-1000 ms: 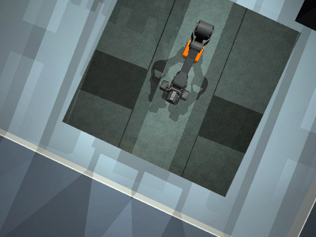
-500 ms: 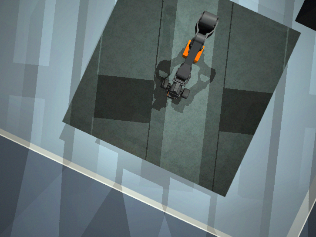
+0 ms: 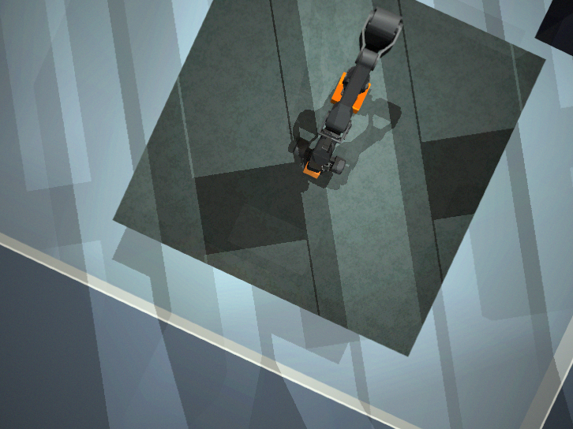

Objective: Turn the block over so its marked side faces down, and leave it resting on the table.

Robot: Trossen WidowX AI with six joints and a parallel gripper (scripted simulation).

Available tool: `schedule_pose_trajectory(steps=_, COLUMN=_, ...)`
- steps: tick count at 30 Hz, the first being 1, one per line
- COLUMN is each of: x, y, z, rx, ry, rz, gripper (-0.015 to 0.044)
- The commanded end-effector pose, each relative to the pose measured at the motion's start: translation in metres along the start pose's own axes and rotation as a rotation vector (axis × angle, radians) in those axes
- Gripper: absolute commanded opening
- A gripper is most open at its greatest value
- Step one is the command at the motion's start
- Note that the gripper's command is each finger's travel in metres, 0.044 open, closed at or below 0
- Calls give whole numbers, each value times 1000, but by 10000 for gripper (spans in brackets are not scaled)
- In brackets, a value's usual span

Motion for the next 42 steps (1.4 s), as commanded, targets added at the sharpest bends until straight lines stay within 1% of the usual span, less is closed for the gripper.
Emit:
schedule_pose_trajectory(steps=1, x=-1, y=0, z=3, rx=5, ry=-25, rz=5, gripper=0)
schedule_pose_trajectory(steps=14, x=-11, y=1, z=-29, rx=5, ry=-170, rz=2, gripper=0)
schedule_pose_trajectory(steps=23, x=-24, y=1, z=-44, rx=4, ry=-283, rz=1, gripper=0)
schedule_pose_trajectory(steps=32, x=-38, y=1, z=-50, rx=2, ry=-395, rz=1, gripper=0)
schedule_pose_trajectory(steps=42, x=-53, y=1, z=-46, rx=-1, ry=-519, rz=2, gripper=0)
Point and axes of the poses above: the point midway between the two fingers, 35 mm back from their tips, its own z axis back along the fingers, its own y axis across the jaws, x = y × z, the point moved 8 cm from there along z, back along the fingers, and after that the axes turned 1 degree about z, right-handed, at the moved point
